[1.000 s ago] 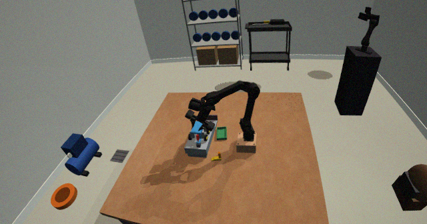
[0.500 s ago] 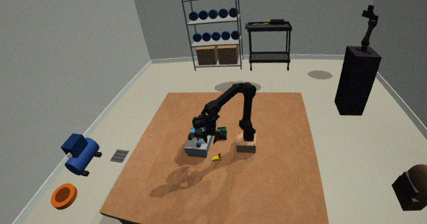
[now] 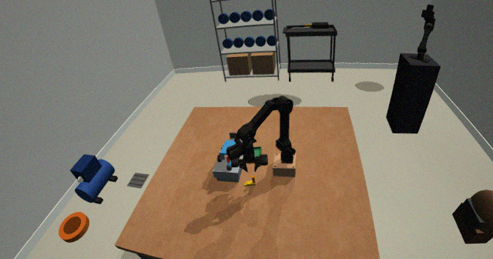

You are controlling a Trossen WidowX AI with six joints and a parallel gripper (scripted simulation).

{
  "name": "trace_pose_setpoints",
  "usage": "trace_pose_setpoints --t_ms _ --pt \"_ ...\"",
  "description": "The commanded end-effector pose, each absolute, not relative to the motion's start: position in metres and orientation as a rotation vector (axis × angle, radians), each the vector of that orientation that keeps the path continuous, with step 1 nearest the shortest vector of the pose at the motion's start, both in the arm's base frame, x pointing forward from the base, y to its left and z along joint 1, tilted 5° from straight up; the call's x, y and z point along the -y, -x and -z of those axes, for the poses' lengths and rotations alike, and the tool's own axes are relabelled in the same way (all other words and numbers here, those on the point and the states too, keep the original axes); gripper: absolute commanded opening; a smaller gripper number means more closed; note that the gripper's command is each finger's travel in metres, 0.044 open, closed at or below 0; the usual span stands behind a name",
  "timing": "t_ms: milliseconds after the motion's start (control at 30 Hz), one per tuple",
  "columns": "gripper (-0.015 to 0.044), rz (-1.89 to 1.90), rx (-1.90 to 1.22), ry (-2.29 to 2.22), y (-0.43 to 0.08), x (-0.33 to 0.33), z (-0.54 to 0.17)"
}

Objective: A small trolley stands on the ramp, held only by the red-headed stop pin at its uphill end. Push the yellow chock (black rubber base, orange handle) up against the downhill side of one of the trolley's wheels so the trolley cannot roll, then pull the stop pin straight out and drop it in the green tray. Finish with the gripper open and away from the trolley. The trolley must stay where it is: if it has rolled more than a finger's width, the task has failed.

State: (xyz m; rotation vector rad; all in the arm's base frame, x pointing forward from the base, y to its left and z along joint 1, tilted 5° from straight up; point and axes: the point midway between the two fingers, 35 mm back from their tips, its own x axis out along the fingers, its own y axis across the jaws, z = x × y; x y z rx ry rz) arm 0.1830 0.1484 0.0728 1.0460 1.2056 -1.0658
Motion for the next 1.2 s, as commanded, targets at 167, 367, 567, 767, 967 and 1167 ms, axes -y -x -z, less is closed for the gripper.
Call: trace_pose_setpoints --t_ms 167,367,567,767,967,1167 --pt "0.0190 1.073 -1.212 -1.037 -0.180 -0.145 -0.045" --pt "0.0190 1.073 -1.212 -1.037 -0.180 -0.145 -0.043" --pt "0.0190 1.073 -1.212 -1.037 -0.181 -0.145 -0.033" --pt "0.0190 1.073 -1.212 -1.037 -0.182 -0.144 -0.024" --pt "0.0190 1.073 -1.212 -1.037 -0.182 -0.143 -0.015" --pt "0.0190 1.073 -1.212 -1.037 -0.182 -0.143 -0.013"
